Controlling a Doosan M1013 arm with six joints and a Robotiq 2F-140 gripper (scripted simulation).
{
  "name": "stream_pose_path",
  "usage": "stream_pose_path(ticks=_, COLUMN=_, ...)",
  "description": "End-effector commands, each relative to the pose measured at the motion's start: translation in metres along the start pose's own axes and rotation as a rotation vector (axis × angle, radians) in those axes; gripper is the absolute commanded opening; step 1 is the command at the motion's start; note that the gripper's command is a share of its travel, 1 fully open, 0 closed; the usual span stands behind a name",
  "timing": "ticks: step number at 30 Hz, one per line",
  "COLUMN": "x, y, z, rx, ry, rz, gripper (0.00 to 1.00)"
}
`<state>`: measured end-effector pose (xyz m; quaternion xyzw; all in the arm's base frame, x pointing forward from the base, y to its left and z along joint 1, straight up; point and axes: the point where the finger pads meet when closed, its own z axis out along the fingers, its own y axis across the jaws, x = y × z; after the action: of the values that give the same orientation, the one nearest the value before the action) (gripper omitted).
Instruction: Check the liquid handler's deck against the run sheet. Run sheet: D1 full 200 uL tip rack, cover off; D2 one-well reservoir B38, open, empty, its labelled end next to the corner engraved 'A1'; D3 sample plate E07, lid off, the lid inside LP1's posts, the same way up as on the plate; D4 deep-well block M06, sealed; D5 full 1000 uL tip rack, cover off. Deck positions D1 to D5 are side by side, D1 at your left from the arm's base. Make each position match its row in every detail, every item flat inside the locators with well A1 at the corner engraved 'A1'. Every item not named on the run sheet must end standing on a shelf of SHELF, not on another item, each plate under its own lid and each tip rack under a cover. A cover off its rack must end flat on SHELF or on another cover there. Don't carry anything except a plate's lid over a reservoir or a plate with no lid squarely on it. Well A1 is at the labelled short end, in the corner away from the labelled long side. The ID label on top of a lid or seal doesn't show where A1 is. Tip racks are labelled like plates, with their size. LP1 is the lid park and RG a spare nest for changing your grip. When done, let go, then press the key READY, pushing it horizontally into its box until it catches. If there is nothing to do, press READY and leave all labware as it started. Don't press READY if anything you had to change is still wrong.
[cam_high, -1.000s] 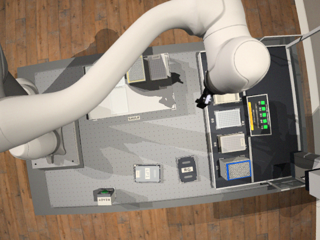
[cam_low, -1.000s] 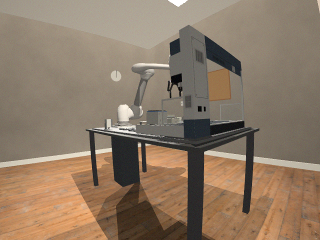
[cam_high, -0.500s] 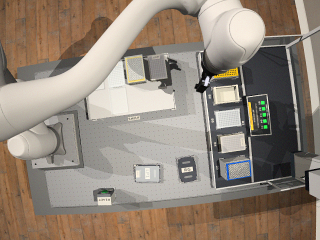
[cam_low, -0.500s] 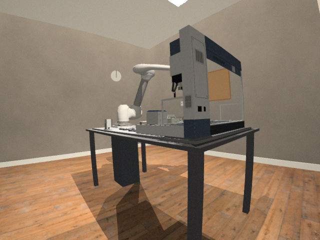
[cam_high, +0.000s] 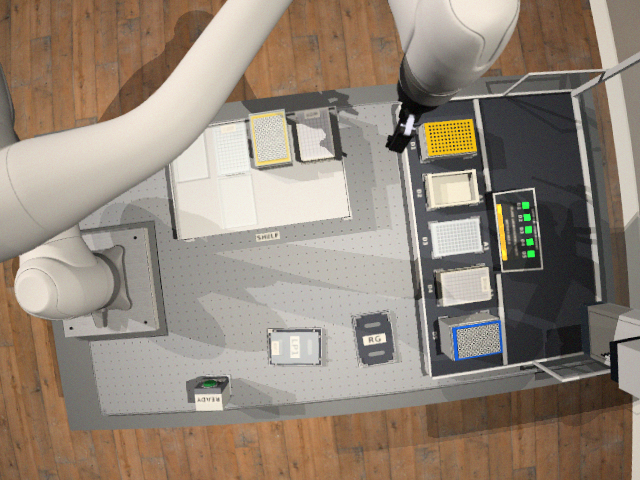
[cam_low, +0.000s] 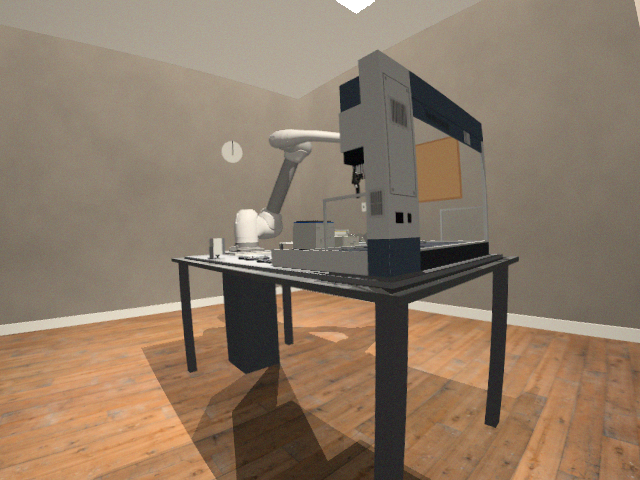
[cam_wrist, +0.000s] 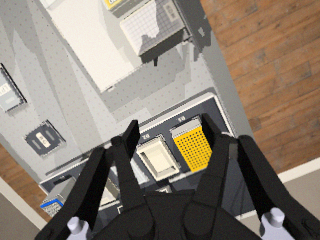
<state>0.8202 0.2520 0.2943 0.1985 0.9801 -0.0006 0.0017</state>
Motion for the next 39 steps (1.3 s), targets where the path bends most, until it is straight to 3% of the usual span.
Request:
stream_pose_path(ticks=1, x=-0.009, y=0.004, z=-0.001, rx=-0.001, ry=-0.001, rz=-0.039, gripper=0.66)
stream_pose_path(ticks=21, x=-0.092, y=0.038, z=-0.001, rx=-0.001, ry=-0.001, rz=-0.396, gripper=0.66)
stream_pose_path(ticks=35, x=-0.148, y=0.061, z=-0.002, rx=-0.001, ry=-0.002, rz=-0.396, gripper=0.66)
stream_pose_path(ticks=39, x=-0.151, y=0.062, z=-0.002, rx=-0.001, ry=-0.002, rz=-0.396, gripper=0.66)
